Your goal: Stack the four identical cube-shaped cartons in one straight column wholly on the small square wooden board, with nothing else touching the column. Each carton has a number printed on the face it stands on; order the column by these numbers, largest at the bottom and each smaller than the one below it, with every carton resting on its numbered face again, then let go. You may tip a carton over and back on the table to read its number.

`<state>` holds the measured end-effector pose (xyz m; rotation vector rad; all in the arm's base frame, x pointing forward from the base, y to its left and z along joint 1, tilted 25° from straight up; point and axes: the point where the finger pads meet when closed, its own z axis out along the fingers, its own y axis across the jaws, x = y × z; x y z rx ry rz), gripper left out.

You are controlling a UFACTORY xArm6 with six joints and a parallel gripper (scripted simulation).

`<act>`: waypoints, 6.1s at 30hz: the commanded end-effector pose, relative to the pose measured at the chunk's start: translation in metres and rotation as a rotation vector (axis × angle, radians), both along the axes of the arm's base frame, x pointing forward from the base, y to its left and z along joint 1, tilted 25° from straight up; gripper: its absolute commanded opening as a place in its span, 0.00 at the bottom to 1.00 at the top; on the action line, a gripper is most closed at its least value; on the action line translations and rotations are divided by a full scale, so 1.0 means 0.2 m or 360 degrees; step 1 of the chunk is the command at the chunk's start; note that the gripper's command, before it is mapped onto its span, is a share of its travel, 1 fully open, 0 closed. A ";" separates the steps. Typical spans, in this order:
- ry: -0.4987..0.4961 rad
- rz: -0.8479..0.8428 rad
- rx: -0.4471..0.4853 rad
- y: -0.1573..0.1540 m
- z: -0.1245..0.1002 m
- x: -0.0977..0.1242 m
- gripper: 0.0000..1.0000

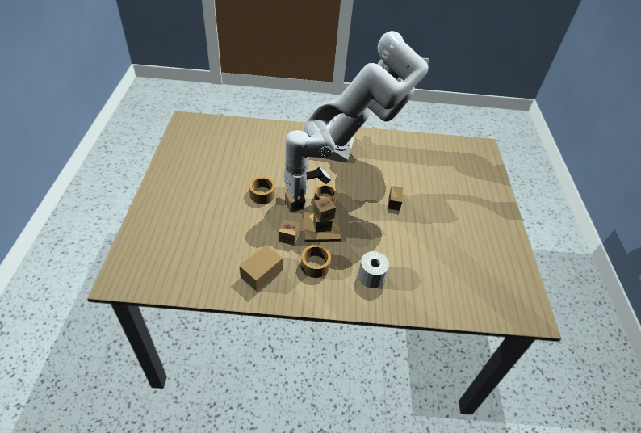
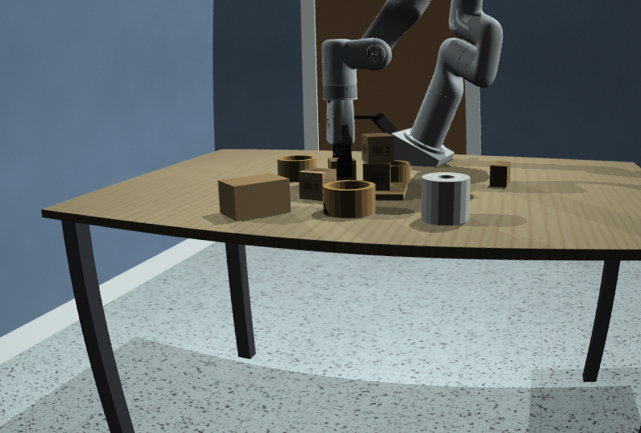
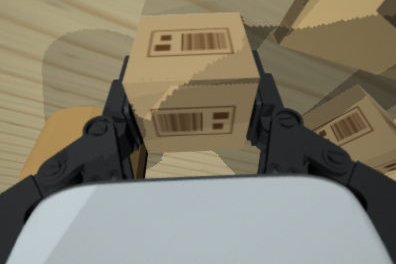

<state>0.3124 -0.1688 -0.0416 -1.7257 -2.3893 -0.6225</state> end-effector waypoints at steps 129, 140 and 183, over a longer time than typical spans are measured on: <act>-0.0001 -0.0003 -0.0007 0.02 1.08 0.37 1.00; -0.0001 -0.0003 -0.0007 0.01 1.09 0.37 1.00; -0.0001 -0.0003 -0.0007 0.01 1.09 0.37 1.00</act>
